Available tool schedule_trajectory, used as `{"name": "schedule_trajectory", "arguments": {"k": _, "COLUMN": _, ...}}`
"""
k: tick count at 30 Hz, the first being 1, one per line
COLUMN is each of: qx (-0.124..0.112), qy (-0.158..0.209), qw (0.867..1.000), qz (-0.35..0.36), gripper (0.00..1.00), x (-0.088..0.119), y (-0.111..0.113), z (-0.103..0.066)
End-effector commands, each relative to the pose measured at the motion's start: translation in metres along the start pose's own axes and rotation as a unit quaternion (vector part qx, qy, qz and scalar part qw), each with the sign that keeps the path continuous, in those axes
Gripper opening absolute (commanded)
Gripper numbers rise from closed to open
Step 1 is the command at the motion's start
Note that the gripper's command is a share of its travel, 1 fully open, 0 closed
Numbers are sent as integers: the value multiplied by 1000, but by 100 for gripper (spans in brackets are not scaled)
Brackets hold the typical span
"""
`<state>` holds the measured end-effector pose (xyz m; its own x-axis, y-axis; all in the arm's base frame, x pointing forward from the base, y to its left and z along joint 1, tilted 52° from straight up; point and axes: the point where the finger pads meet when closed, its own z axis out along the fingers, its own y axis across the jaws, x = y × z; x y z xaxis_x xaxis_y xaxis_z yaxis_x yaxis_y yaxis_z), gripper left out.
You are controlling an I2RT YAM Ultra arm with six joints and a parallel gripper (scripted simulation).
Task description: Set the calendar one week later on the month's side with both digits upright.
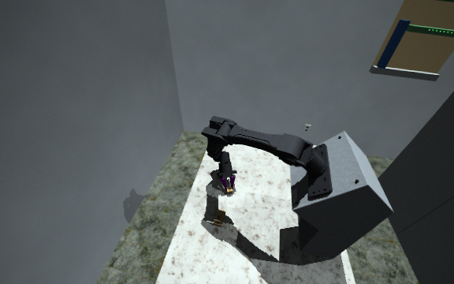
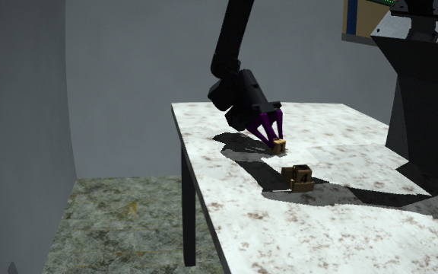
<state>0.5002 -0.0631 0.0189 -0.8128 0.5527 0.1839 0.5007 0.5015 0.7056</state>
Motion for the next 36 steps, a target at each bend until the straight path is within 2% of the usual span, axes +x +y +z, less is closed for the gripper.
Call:
{"name": "schedule_trajectory", "arguments": {"k": 1, "qx": -2, "qy": -4, "qw": 1000, "qz": -1, "gripper": 33, "x": -1, "y": 2, "z": -4}}
{"name": "schedule_trajectory", "arguments": {"k": 3, "qx": -2, "qy": -4, "qw": 1000, "qz": -1, "gripper": 33, "x": -1, "y": 2, "z": -4}}
{"name": "schedule_trajectory", "arguments": {"k": 7, "qx": -2, "qy": -4, "qw": 1000, "qz": -1, "gripper": 41, "x": -1, "y": 2, "z": -4}}
{"name": "schedule_trajectory", "arguments": {"k": 11, "qx": -2, "qy": -4, "qw": 1000, "qz": -1, "gripper": 41, "x": -1, "y": 2, "z": -4}}
{"name": "schedule_trajectory", "arguments": {"k": 12, "qx": -2, "qy": -4, "qw": 1000, "qz": -1, "gripper": 45, "x": -1, "y": 2, "z": -4}}
{"name": "schedule_trajectory", "arguments": {"k": 14, "qx": -2, "qy": -4, "qw": 1000, "qz": -1, "gripper": 45, "x": -1, "y": 2, "z": -4}}
{"name": "schedule_trajectory", "arguments": {"k": 15, "qx": -2, "qy": -4, "qw": 1000, "qz": -1, "gripper": 64, "x": -1, "y": 2, "z": -4}}
{"name": "schedule_trajectory", "arguments": {"k": 36, "qx": -1, "qy": -4, "qw": 1000, "qz": -1, "gripper": 64, "x": 0, "y": 2, "z": -5}}
